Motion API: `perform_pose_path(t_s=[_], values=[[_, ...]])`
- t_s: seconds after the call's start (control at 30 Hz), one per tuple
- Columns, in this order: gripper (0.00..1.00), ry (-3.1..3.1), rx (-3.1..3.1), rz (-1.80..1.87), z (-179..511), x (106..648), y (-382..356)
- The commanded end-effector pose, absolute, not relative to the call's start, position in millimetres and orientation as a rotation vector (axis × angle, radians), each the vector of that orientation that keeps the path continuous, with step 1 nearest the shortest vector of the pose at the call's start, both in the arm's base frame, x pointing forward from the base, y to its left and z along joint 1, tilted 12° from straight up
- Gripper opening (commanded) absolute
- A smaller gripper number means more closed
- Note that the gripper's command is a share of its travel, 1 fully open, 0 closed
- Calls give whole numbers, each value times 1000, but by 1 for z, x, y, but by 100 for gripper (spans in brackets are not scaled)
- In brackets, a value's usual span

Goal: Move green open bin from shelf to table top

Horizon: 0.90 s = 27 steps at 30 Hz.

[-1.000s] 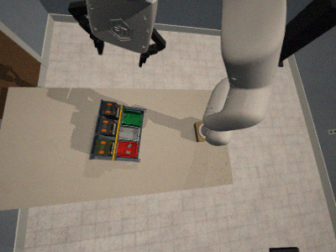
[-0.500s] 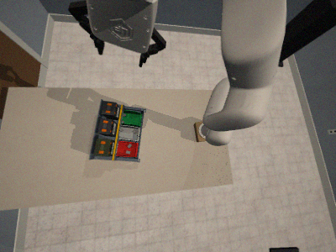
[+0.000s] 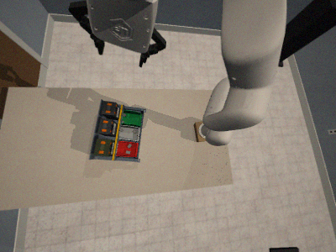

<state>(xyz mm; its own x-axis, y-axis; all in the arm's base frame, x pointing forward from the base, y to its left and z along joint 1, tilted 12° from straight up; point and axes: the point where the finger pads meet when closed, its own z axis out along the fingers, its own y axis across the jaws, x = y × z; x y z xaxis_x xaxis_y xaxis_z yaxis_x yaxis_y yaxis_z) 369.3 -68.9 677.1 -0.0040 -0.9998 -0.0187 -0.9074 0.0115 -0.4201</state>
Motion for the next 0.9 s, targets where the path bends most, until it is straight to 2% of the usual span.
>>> perform_pose_path(t_s=[0.0, 0.07, 0.1, 0.23, 0.63, 0.67, 0.87], values=[[100, 2090, -2090, -174, 679, 369, -69], [100, 2090, -2090, -174, 679, 369, -69], [100, 2004, -1991, -374, 678, 369, -69], [100, 2090, -2090, -174, 679, 369, -69], [100, 2090, -2090, -174, 679, 369, -69], [100, 2004, -1991, -374, 668, 371, -68], [100, 2090, -2090, -174, 629, 379, -67]])
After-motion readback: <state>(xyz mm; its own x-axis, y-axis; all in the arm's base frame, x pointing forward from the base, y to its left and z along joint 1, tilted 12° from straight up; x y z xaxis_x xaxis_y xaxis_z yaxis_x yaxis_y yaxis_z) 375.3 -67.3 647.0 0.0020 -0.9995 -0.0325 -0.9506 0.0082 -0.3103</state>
